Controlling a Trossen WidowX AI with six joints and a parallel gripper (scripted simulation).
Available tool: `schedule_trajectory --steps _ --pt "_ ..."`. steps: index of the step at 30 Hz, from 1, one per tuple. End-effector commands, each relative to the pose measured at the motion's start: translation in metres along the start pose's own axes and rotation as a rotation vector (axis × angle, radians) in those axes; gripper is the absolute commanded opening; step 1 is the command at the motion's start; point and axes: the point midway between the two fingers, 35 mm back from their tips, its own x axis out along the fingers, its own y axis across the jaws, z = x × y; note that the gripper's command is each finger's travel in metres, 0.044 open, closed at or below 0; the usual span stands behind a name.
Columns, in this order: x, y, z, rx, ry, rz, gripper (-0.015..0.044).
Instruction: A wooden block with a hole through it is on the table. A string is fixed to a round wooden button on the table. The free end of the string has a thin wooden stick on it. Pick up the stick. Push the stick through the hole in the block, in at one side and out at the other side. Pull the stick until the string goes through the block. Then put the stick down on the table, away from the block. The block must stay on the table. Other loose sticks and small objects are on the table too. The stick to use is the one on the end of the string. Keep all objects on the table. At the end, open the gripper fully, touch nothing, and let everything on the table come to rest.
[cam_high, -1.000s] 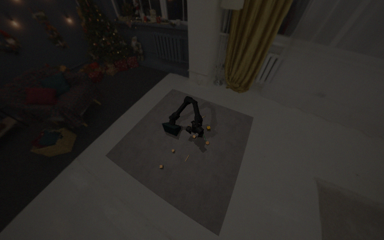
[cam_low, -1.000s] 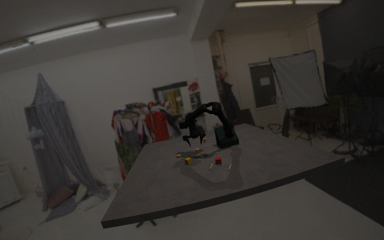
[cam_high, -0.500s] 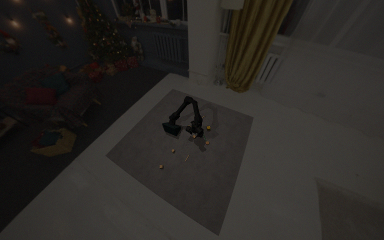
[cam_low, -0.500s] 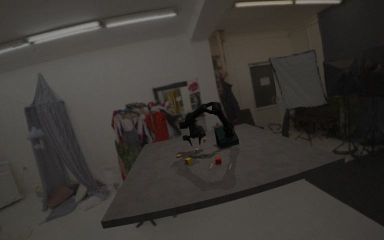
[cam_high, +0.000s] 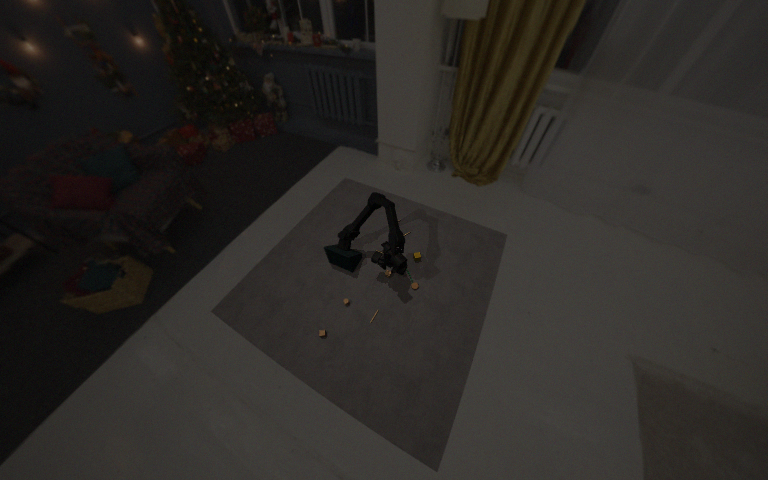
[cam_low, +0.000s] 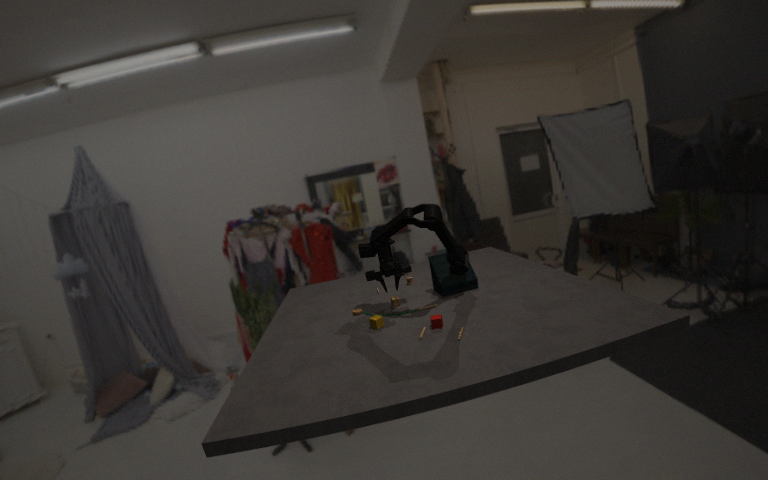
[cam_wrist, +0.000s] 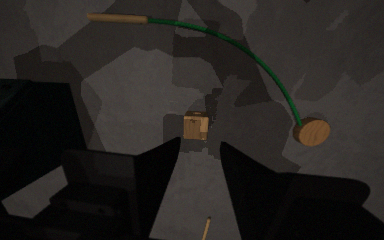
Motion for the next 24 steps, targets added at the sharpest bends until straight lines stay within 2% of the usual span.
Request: schedule_trajectory --steps 1,5,6,24 --pt "0.0 0.0 0.0 0.0 0.0 0.0 0.0111" --pt "0.0 0.0 0.0 0.0 0.0 0.0 0.0006" --pt "0.0 0.0 0.0 0.0 0.0 0.0 0.0" --pt "0.0 0.0 0.0 0.0 0.0 0.0 0.0"
